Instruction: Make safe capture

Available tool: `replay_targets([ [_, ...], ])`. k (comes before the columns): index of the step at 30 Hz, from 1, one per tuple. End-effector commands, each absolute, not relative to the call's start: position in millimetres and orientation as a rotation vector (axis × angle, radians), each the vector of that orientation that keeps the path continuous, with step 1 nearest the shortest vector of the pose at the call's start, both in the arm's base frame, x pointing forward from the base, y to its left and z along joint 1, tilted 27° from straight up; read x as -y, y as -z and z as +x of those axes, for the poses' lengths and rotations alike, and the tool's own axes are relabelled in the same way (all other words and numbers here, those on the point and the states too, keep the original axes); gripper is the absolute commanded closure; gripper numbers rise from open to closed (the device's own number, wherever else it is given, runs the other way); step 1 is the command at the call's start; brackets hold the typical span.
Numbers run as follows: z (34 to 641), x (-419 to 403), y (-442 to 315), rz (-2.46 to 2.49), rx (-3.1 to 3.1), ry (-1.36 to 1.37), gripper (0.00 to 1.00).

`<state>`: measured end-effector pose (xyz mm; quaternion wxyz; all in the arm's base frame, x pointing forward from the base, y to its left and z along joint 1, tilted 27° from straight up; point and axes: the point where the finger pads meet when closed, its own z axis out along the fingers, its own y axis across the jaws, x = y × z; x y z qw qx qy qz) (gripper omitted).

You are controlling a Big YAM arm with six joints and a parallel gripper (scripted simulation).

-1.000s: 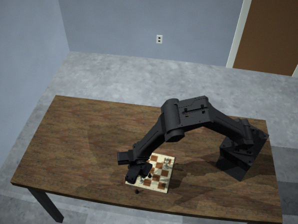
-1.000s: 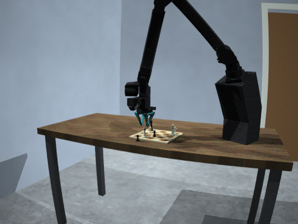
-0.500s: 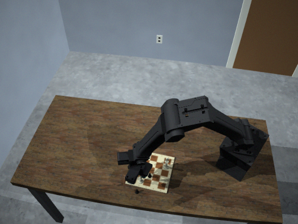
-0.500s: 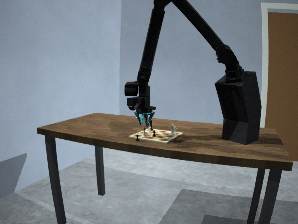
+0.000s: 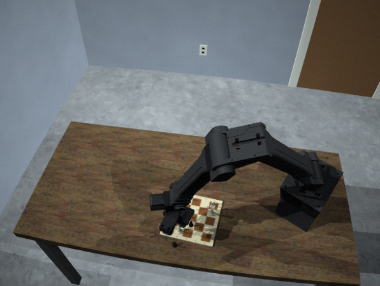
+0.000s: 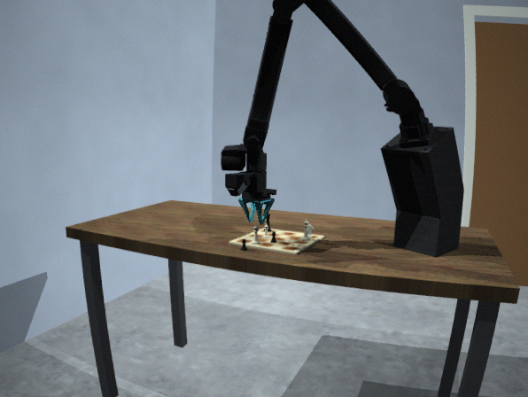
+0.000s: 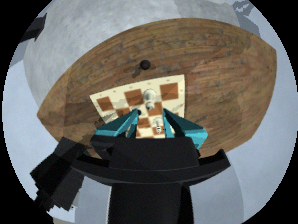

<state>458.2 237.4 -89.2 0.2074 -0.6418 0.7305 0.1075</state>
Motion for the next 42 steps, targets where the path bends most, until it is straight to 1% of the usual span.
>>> replay_targets([
  [1, 477.7, -230.3, 78.1, -1.759, -2.021, -0.278, 0.59],
  [42, 475.7, -227.4, 80.9, -1.757, -2.016, -0.275, 0.59],
])
